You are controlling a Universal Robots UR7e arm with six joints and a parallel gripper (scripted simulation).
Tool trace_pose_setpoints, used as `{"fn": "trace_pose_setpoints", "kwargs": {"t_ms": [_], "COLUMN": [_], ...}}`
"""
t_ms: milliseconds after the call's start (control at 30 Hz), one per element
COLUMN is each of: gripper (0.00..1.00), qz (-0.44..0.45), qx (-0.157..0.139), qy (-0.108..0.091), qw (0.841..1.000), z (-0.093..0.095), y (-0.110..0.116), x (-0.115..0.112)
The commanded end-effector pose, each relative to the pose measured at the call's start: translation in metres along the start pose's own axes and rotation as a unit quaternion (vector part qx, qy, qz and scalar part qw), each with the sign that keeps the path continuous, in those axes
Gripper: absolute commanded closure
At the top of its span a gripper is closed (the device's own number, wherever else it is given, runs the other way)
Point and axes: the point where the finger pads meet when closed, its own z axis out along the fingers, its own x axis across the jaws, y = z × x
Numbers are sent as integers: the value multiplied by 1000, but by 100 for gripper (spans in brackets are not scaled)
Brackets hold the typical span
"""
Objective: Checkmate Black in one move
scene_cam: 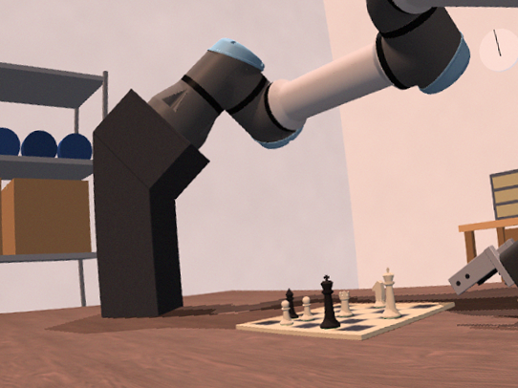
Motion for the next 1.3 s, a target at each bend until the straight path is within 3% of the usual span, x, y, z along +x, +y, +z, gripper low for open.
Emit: {"fn": "trace_pose_setpoints", "kwargs": {"t_ms": [0, 933, 1067, 1267], "gripper": [0, 0, 0, 0], "qz": [0, 0, 0, 0], "qx": [1, 0, -2, -1], "qy": [1, 1, 1, 2], "qw": [1000, 1000, 1000, 1000], "z": [1, -1, -7, -27], "y": [0, -2, -13, -49], "x": [1, 1, 0, 3]}}
